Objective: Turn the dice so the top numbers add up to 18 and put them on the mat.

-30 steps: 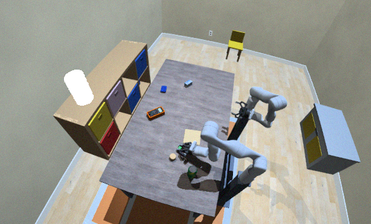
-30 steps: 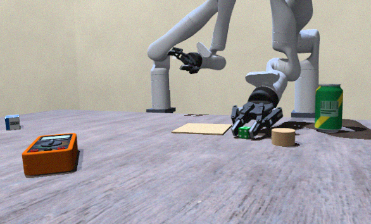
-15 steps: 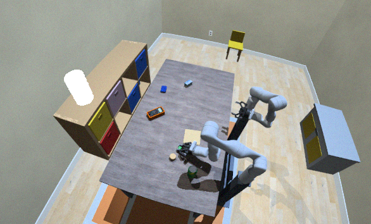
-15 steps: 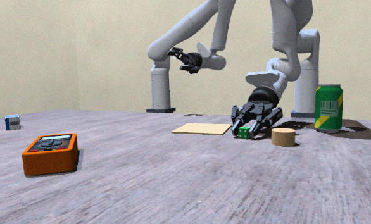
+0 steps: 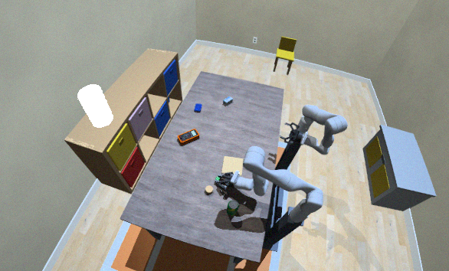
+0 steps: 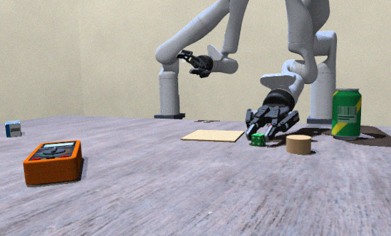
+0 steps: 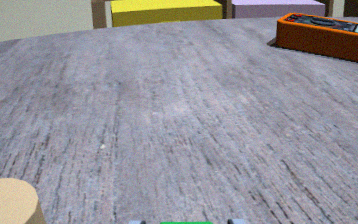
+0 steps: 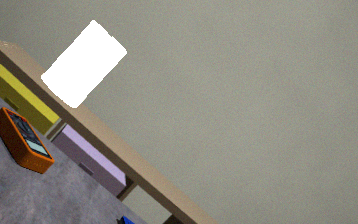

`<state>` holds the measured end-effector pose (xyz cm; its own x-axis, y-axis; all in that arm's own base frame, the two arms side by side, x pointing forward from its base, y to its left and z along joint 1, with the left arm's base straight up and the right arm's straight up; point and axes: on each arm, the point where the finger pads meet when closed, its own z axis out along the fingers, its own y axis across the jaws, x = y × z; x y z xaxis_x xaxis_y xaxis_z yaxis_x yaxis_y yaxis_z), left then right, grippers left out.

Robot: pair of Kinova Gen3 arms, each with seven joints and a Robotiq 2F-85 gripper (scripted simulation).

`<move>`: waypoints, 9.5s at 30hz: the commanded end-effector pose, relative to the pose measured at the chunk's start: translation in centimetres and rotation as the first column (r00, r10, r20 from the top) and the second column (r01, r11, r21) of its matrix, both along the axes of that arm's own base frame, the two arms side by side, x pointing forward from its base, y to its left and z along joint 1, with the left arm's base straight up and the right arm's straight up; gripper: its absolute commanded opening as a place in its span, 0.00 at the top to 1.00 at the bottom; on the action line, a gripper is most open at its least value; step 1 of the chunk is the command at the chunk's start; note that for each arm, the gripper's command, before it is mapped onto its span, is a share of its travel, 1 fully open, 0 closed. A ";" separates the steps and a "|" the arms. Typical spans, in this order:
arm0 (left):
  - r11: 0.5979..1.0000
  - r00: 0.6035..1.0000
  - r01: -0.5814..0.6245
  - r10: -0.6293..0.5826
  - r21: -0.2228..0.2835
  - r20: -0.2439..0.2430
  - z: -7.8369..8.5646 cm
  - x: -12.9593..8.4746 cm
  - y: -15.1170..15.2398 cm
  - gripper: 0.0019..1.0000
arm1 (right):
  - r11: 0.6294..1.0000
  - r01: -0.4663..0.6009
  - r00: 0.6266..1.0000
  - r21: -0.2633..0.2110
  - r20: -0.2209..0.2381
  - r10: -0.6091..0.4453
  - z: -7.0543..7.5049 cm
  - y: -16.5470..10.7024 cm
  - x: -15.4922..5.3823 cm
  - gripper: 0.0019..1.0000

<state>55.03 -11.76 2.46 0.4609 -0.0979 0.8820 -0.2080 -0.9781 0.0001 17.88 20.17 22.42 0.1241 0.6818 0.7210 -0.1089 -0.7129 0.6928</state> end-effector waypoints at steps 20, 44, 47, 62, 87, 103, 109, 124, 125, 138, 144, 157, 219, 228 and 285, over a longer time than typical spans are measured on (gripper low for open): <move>1.000 1.000 0.000 0.000 0.000 0.002 2.4 -3.4 0.7 0.54 | 1.000 0.000 1.000 0.001 0.000 0.000 0.0 0.0 0.0 0.00; 1.000 1.000 0.000 0.000 0.000 0.002 7.9 -3.4 0.7 0.54 | 1.000 0.000 1.000 0.001 0.000 0.000 0.0 0.0 0.0 0.00; 1.000 1.000 0.000 0.000 0.000 0.002 7.9 -3.4 0.7 0.54 | 1.000 0.000 1.000 0.001 0.000 0.000 0.0 0.0 0.0 0.00; 1.000 1.000 0.000 0.000 0.004 -0.016 7.9 -3.3 0.7 0.54 | 1.000 0.000 1.000 0.001 0.000 0.000 0.0 0.0 0.0 0.00; 0.999 0.986 0.003 0.003 0.035 -0.164 8.3 -2.8 0.6 0.54 | 1.000 0.000 1.000 0.001 0.000 0.000 0.0 0.0 0.0 0.00; 0.997 0.945 0.012 0.012 0.070 -0.327 8.8 -1.9 0.4 0.54 | 1.000 0.000 1.000 0.001 0.000 0.000 0.0 0.0 0.0 0.00; 0.997 0.925 0.016 0.016 0.080 -0.381 9.2 -1.7 0.4 0.54 | 1.000 0.000 1.000 0.001 0.000 0.000 0.0 0.0 0.0 0.00; 0.992 0.825 0.037 0.037 0.120 -0.564 9.7 -0.6 0.1 0.54 | 1.000 0.000 1.000 0.001 0.000 0.000 0.0 0.0 0.0 0.00; 0.992 0.816 0.039 0.039 0.123 -0.577 9.8 -0.5 0.1 0.54 | 1.000 0.000 1.000 0.001 0.000 0.000 0.0 0.0 0.0 0.00; 0.986 0.684 0.067 0.067 0.154 -0.727 10.5 0.4 -0.1 0.54 | 1.000 0.000 1.000 0.001 0.000 0.000 0.0 0.0 0.0 0.00; 0.984 0.644 0.076 0.075 0.162 -0.761 10.6 0.7 -0.1 0.54 | 1.000 0.000 1.000 0.001 0.000 0.000 0.0 0.0 0.0 0.00; 0.980 0.549 0.096 0.096 0.176 -0.830 11.0 1.3 -0.3 0.54 | 1.000 0.000 1.000 0.001 0.000 0.000 0.0 0.0 0.0 0.00; 0.958 0.423 -0.220 0.263 0.184 -0.867 10.2 1.1 -0.4 0.00 | 1.000 0.000 1.000 0.001 0.000 0.000 0.0 0.0 0.0 0.00; 0.881 0.348 -0.435 0.355 0.186 -0.868 9.6 1.0 -0.4 0.00 | 1.000 0.000 1.000 0.001 0.000 0.000 0.0 0.0 0.0 0.00; 0.274 -0.020 -0.944 0.505 0.182 -0.863 7.9 0.9 -0.1 0.54 | 1.000 0.000 1.000 0.001 0.000 0.000 0.0 0.0 0.0 0.00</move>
<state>55.88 -11.83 10.31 0.3729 0.9279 0.0004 0.9279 -0.3729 -0.0009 17.88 20.17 22.42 0.1241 0.6818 0.7210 -0.1089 -0.7129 0.6928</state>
